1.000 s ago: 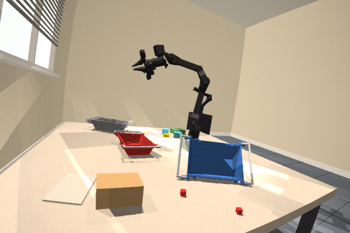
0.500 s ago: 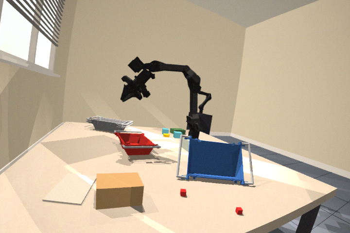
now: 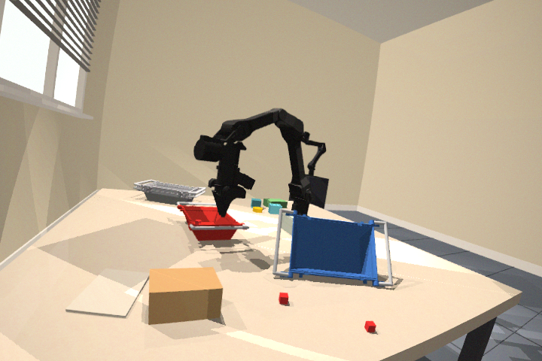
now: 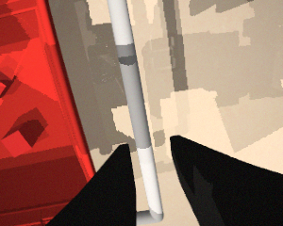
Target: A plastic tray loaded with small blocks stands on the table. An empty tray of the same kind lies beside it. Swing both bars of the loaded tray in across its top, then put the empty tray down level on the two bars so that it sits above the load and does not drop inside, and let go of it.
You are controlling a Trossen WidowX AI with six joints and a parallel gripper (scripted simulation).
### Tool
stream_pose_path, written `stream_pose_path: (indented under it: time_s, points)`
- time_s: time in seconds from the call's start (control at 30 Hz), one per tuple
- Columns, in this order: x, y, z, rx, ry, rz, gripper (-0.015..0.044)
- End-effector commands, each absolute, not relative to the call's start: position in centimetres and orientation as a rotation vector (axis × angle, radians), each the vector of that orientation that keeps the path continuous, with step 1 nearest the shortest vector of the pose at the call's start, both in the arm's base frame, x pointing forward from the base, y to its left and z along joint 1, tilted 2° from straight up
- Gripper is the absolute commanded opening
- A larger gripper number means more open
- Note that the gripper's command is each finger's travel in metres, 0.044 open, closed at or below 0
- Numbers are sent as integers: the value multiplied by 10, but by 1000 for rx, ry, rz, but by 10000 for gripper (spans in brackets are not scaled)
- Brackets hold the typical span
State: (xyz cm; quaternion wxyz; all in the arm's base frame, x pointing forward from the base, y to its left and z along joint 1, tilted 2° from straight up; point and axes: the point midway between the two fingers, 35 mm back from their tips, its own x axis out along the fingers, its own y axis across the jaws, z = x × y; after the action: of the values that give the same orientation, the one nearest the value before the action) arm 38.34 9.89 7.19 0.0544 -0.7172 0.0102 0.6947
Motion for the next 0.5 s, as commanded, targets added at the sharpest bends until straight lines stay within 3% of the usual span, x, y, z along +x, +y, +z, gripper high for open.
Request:
stream_pose_path:
  time_s: [0.0,0.47]
  points:
    - [379,99,68,-2183,17,2162,90]
    - [380,102,16,-2183,17,2162,90]
